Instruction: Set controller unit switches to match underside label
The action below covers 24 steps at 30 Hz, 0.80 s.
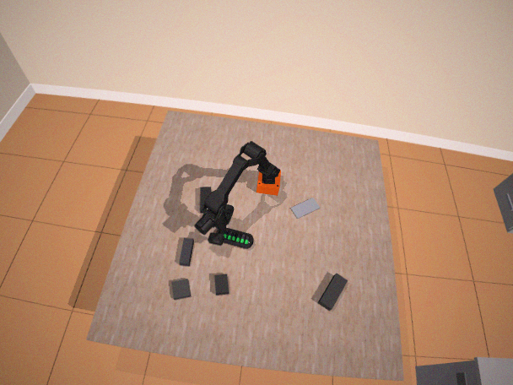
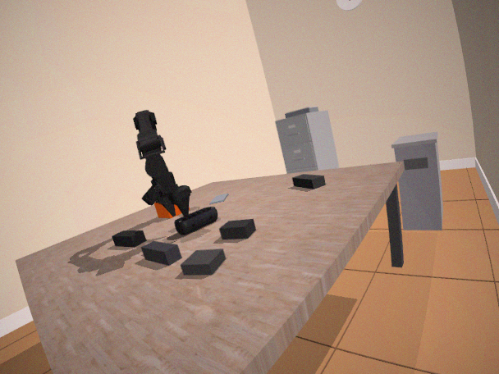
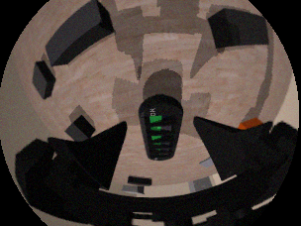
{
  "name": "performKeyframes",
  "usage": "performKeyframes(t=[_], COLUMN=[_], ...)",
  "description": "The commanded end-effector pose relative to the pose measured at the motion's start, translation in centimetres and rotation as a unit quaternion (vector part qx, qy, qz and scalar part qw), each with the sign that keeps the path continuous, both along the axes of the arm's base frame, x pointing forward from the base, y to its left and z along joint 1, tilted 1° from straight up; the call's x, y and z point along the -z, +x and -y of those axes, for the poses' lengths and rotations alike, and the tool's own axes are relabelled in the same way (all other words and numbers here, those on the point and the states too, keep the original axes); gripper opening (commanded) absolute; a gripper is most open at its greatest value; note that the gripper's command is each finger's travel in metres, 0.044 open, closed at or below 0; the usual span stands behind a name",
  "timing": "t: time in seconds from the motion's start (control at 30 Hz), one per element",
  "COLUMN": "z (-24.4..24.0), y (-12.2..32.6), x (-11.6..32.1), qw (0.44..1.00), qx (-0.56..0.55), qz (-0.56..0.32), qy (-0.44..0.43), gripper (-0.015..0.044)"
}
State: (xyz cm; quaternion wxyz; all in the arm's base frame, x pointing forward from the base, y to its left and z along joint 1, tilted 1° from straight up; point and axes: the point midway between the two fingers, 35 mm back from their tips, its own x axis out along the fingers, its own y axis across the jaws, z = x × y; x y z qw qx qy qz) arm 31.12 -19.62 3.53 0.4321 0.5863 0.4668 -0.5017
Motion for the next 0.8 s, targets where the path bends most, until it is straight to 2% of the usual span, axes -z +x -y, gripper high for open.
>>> performKeyframes(t=[0.0,0.43,0.57,0.77], z=[-0.1,-0.1,-0.1,-0.1], y=[-0.1,-0.2,-0.2,-0.2], x=[0.9,2.7,2.7,2.7], qw=[1.000,1.000,1.000,1.000], qx=[-0.002,-0.001,-0.001,-0.001], qz=[-0.001,-0.002,-0.002,-0.002], qy=[0.005,0.007,0.007,0.007], gripper=[0.0440,0.0440,0.0335,0.0325])
